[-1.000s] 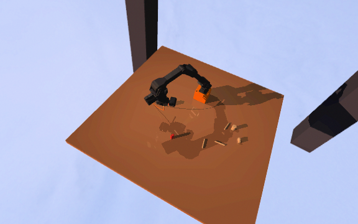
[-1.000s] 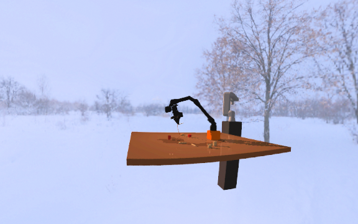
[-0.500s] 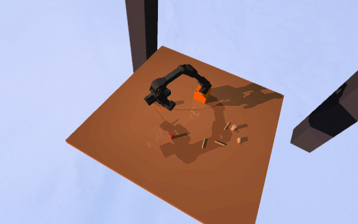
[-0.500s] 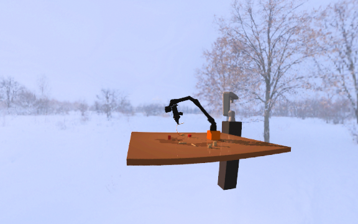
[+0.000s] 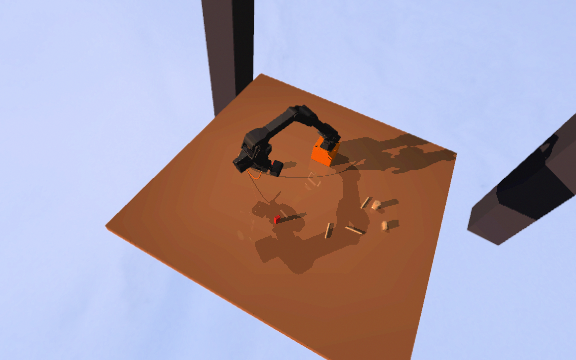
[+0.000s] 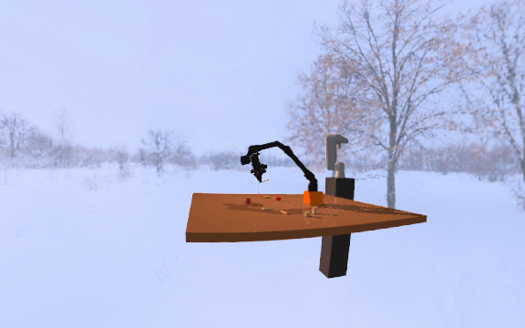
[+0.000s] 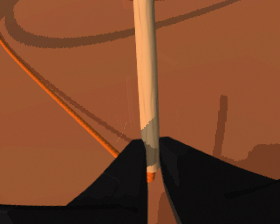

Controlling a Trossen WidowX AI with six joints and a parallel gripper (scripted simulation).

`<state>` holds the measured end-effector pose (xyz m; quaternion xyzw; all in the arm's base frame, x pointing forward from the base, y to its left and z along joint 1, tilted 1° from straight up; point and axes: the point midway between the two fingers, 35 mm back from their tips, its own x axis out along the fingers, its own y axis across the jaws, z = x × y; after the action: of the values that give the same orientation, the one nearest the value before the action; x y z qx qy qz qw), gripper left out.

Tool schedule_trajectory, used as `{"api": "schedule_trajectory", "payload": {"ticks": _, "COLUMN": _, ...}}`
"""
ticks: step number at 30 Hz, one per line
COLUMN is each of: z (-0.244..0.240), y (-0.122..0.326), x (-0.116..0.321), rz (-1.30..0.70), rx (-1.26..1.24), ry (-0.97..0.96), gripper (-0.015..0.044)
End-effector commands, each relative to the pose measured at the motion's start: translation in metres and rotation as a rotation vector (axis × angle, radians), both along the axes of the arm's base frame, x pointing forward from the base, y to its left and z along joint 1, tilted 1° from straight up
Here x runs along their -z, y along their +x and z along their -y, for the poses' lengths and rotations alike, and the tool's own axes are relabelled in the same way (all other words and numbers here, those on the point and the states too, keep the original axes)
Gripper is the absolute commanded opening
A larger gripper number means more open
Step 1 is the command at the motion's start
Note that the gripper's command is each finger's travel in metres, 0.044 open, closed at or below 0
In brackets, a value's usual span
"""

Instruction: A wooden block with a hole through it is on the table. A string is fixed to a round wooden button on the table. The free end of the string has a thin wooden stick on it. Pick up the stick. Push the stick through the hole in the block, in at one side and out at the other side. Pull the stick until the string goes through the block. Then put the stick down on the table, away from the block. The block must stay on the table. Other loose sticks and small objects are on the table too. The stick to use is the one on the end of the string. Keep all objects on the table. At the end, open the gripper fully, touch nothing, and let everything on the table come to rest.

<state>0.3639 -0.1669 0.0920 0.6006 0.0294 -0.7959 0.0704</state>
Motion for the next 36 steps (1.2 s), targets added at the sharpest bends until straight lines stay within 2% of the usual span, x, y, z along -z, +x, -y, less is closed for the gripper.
{"api": "schedule_trajectory", "payload": {"ticks": 1, "z": 0.002, "y": 0.004, "x": -0.001, "rz": -0.011, "rx": -0.119, "ry": -0.004, "gripper": 0.0}}
{"api": "schedule_trajectory", "payload": {"ticks": 36, "z": 0.011, "y": 0.002, "x": 0.027, "rz": 0.085, "rx": -0.099, "ry": 0.03, "gripper": 0.0}}
